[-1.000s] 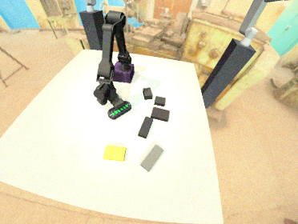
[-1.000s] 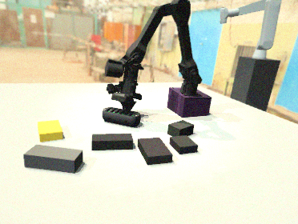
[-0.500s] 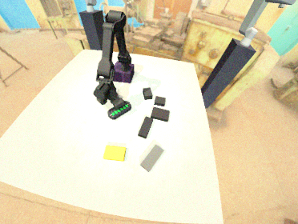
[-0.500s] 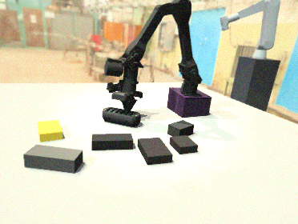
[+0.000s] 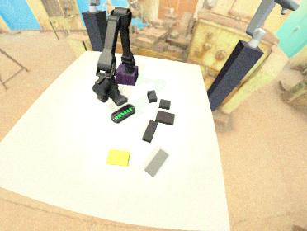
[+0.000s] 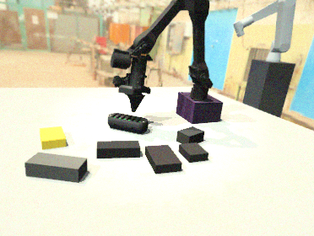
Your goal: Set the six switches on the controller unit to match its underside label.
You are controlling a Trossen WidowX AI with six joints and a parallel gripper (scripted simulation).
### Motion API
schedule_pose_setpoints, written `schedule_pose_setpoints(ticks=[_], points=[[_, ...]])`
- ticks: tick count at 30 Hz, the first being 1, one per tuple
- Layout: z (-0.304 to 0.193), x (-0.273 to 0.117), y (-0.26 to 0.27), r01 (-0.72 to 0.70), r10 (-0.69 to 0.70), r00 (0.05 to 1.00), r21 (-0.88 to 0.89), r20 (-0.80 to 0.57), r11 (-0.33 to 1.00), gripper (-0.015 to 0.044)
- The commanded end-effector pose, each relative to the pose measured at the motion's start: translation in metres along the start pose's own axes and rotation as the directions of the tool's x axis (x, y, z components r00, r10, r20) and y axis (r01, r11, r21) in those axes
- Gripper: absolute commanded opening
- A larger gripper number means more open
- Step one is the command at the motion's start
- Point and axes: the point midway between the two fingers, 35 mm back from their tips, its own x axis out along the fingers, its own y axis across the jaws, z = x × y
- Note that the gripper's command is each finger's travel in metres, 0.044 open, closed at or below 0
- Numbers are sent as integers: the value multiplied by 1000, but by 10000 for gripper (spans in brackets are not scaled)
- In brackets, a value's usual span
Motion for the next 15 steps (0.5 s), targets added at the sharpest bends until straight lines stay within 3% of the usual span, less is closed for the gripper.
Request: schedule_pose_setpoints(ticks=[1, 9, 15], points=[[-7, -3, 9, 21, -21, 1000, 1, -4, 1000, 79], [-52, -25, 54, 154, -154, 988, -8, 13, 988, 289], [-56, -26, 57, 164, -164, 986, -8, 17, 986, 440]])
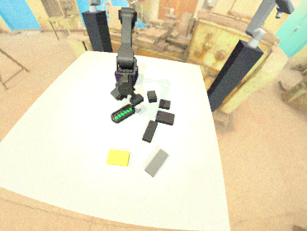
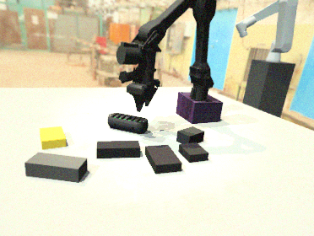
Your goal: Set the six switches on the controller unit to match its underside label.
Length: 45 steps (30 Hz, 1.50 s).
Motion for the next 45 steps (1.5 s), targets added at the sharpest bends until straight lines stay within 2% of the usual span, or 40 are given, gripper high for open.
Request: schedule_pose_setpoints(ticks=[1, 39, 43, 45], points=[[1, 1, -1, 10, -10, 1000, 13, 5, 1000, 440], [1, 60, -2, 22, -22, 1000, 21, -13, 1000, 440], [1, 60, -2, 22, -22, 1000, 21, -13, 1000, 335], [1, 60, -2, 22, -22, 1000, 21, -13, 1000, 322]])
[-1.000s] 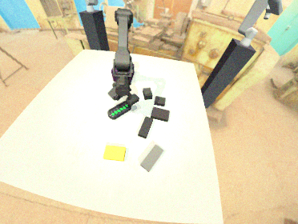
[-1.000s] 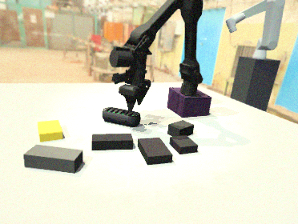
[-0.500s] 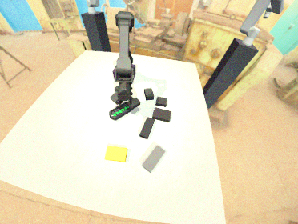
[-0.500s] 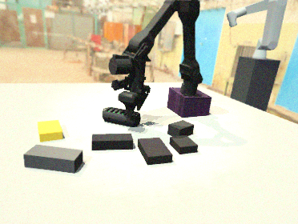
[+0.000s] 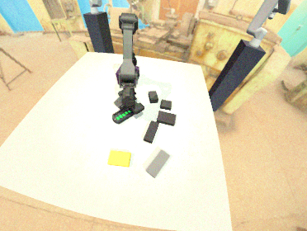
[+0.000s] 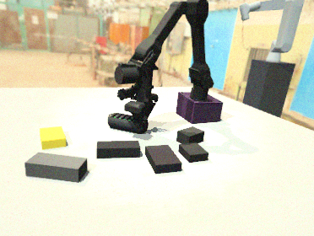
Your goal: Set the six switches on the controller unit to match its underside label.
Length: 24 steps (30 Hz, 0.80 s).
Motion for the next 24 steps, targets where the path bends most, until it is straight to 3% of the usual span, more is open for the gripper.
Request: schedule_pose_setpoints(ticks=[1, 12, 21, 24], points=[[0, 1, 0, -2, 2, 1000, 4, -2, 1000, 315], [0, 1, 0, -2, 2, 1000, 4, -2, 1000, 242], [1, 0, 5, -3, 3, 1000, 4, -2, 1000, 5], [1, 0, 8, -3, 3, 1000, 4, -2, 1000, 0]])
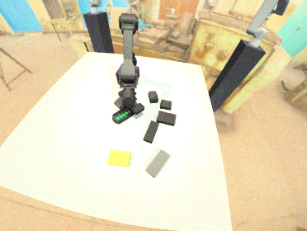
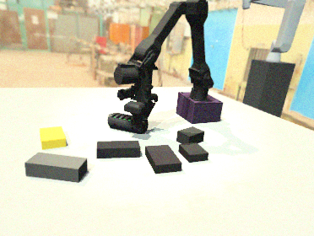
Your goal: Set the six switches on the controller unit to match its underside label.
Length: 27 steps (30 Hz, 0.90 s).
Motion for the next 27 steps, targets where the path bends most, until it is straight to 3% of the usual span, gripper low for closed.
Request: schedule_pose_setpoints(ticks=[1, 27], points=[[1, 0, 8, -12, 12, 1000, 3, 1, 1000, 0], [2, -2, 15, -13, 13, 1000, 3, 1, 1000, 0]])
